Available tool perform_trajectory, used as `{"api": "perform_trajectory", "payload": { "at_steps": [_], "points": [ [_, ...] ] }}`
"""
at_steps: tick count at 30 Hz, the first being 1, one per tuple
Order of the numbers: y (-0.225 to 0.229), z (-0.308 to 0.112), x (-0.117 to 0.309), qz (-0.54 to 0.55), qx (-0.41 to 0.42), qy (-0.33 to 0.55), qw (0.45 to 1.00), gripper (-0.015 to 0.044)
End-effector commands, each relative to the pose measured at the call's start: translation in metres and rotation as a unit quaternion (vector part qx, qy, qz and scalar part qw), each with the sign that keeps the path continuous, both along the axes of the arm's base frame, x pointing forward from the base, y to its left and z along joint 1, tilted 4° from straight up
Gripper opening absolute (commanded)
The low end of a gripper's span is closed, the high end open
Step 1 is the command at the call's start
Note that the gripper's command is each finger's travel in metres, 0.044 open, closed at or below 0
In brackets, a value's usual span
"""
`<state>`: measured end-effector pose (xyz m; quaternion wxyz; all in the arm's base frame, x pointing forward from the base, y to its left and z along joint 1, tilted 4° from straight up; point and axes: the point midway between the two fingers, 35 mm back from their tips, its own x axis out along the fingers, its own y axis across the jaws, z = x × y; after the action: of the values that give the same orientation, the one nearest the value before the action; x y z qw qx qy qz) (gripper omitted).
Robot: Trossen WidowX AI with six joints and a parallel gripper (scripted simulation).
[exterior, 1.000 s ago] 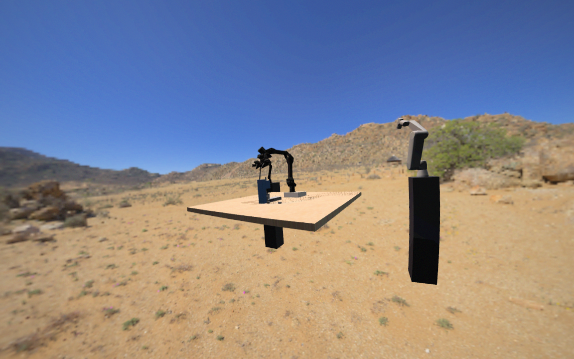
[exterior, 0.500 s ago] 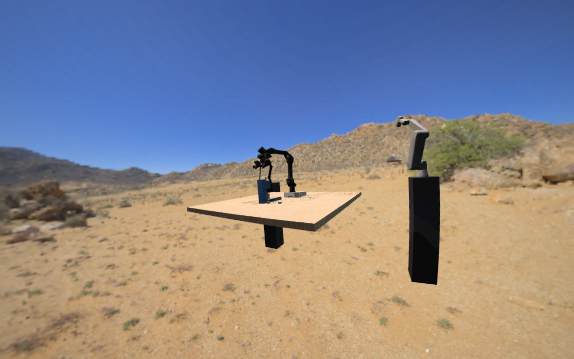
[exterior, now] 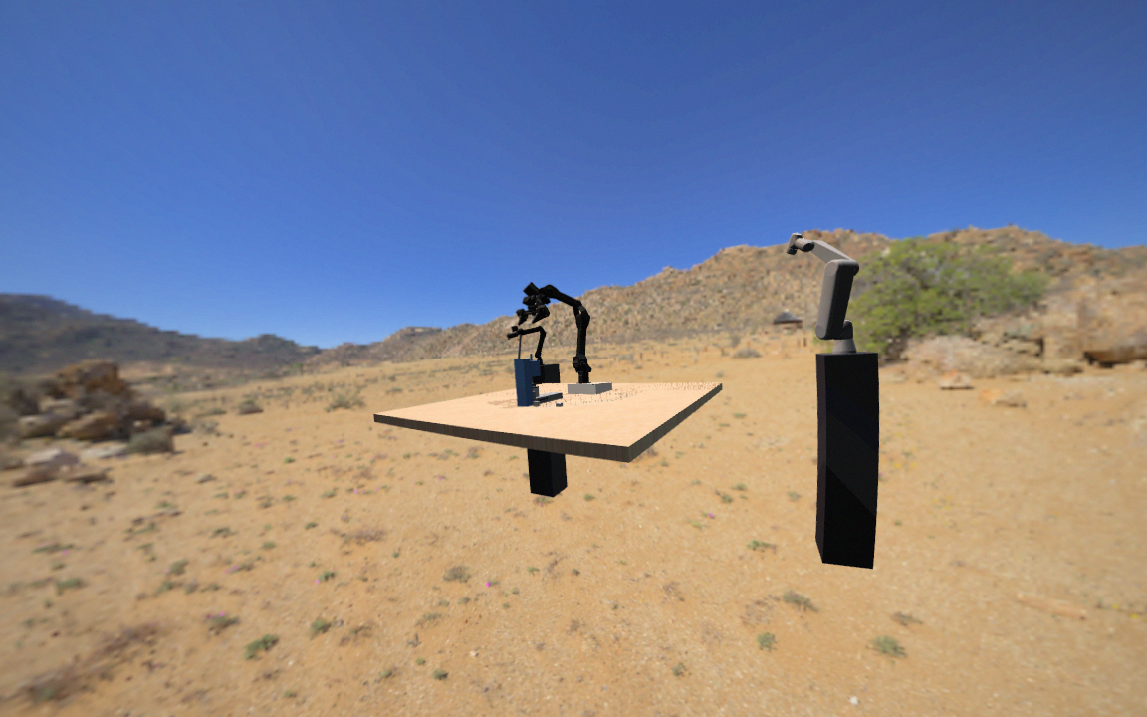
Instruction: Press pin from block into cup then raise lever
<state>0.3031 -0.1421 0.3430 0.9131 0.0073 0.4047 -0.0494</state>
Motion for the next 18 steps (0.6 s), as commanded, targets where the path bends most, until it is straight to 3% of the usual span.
{"api": "perform_trajectory", "payload": {
  "at_steps": [1,18],
  "points": [
    [0.0037,0.0233,-0.0219,-0.001,-0.003,-0.004,1.000,0.0440],
    [0.0057,0.0306,-0.0293,-0.002,-0.004,-0.005,1.000,0.0440]
  ]
}}
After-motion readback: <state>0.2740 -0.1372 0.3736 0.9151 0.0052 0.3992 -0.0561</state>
